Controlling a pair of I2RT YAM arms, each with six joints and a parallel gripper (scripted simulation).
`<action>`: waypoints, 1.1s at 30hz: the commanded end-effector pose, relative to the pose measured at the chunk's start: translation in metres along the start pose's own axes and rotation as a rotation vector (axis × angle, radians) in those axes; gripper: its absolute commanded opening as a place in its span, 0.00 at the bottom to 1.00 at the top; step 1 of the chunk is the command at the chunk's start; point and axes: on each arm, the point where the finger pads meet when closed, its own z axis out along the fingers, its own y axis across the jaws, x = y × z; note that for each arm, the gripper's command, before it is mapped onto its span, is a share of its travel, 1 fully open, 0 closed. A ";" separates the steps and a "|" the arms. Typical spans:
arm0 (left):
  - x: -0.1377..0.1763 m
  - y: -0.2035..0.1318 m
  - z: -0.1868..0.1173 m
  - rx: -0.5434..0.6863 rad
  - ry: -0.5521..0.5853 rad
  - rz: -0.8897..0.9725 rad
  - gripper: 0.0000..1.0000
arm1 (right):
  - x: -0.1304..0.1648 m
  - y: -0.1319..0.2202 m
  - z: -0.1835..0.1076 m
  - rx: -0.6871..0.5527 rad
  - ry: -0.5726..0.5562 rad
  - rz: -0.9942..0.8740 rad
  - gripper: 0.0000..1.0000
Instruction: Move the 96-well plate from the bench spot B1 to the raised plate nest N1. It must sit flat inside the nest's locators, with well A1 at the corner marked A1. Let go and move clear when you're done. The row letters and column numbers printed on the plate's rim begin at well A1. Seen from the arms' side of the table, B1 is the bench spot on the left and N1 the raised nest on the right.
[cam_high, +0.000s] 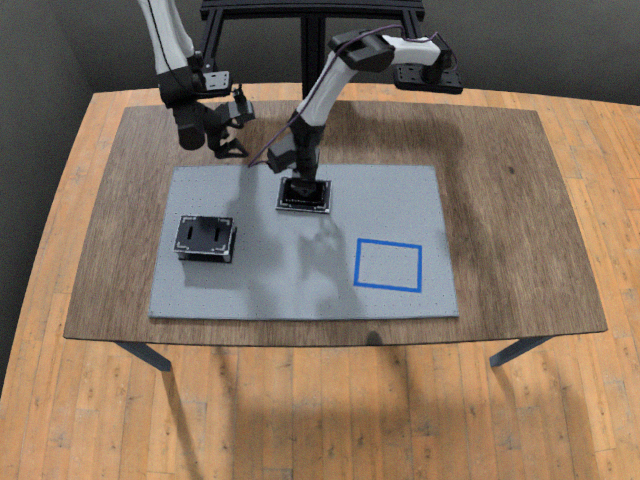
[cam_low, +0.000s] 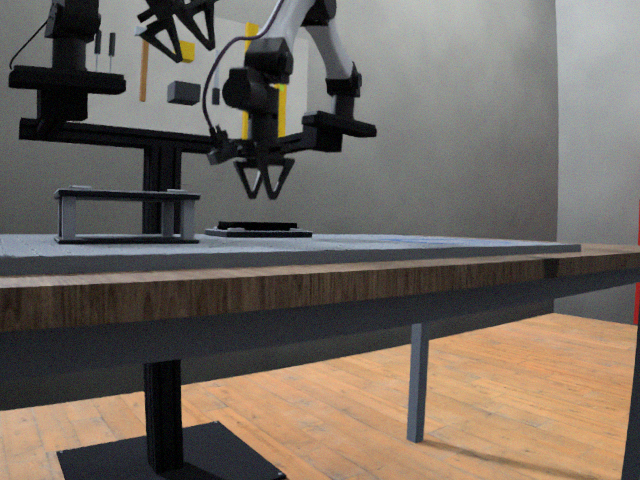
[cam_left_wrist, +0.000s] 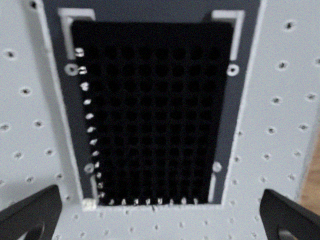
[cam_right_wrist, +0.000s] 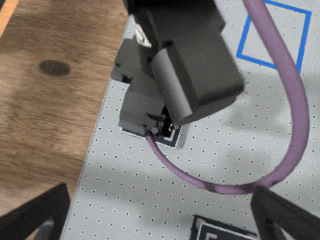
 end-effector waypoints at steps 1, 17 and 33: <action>-0.006 0.006 -0.046 0.011 -0.057 0.027 1.00 | -0.003 -0.003 -0.004 0.009 0.006 -0.020 1.00; 0.107 0.021 -0.158 0.215 -0.440 0.073 1.00 | 0.007 -0.026 0.023 0.017 0.136 0.095 1.00; 0.230 -0.029 -0.256 0.018 -0.889 -0.046 1.00 | 0.014 -0.040 0.189 0.079 0.532 0.309 1.00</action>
